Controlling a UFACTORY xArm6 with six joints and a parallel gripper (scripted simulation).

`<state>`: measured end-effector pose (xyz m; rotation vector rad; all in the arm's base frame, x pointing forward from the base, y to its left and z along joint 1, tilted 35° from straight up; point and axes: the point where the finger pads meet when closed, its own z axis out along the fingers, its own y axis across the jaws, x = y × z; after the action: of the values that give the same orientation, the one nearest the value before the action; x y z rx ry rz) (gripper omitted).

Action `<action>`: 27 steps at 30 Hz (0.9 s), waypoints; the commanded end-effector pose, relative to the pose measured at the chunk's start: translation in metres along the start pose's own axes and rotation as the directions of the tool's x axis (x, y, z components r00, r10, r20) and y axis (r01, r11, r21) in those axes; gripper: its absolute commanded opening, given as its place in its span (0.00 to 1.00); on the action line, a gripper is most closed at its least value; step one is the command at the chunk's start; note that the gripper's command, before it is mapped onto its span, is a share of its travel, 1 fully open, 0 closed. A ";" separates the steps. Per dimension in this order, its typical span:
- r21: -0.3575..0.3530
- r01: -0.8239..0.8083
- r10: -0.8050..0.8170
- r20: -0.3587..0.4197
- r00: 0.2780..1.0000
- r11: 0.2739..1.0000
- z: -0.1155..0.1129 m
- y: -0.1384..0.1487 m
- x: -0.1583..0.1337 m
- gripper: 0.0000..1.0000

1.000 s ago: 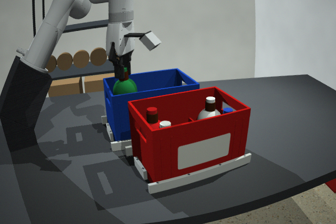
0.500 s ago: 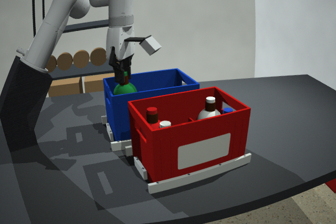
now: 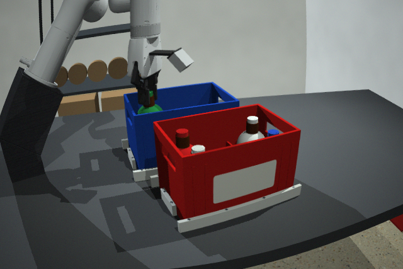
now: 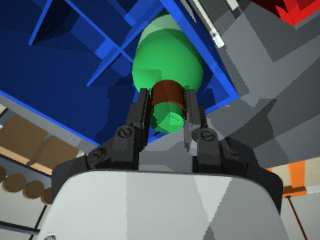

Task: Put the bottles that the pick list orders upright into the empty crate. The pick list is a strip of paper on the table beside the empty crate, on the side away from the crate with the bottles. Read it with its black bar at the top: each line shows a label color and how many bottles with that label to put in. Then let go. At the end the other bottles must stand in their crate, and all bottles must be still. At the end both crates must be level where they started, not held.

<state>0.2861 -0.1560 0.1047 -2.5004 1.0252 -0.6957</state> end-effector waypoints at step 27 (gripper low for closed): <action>0.000 0.001 -0.001 -0.003 1.000 1.000 0.022 0.000 0.001 0.00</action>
<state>0.2979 -0.1533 0.0877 -2.5001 1.0250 -0.6963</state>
